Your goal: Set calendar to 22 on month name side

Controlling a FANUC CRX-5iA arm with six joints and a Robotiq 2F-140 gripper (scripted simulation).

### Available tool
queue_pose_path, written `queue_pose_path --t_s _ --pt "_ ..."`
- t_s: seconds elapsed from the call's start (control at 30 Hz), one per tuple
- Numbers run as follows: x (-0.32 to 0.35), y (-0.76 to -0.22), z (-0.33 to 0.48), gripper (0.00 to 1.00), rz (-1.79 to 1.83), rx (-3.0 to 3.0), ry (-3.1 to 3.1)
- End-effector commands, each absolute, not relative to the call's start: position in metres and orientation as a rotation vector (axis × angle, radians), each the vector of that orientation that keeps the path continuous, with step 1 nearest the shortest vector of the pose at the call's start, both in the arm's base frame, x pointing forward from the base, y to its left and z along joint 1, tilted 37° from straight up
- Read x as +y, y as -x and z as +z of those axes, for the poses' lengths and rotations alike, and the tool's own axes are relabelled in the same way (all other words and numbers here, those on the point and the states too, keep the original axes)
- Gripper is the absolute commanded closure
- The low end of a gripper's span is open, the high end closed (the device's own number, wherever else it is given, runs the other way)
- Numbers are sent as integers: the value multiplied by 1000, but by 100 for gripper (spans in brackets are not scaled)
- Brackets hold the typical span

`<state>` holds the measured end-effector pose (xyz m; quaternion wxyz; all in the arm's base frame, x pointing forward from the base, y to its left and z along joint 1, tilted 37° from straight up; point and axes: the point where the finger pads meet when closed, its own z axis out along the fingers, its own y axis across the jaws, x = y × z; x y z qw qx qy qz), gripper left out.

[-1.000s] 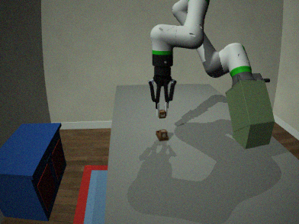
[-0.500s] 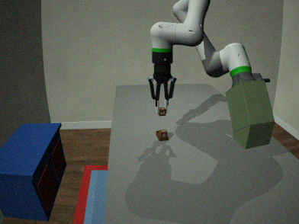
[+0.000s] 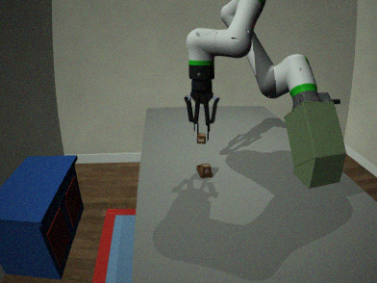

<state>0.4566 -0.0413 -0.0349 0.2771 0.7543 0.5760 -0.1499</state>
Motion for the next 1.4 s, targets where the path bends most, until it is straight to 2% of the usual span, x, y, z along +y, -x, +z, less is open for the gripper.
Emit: queue_pose_path --t_s 0.0,1.37 --pt "-51 -458 -28 83 -326 1356 -2130" --pt "-130 -459 23 83 212 -206 -2494"
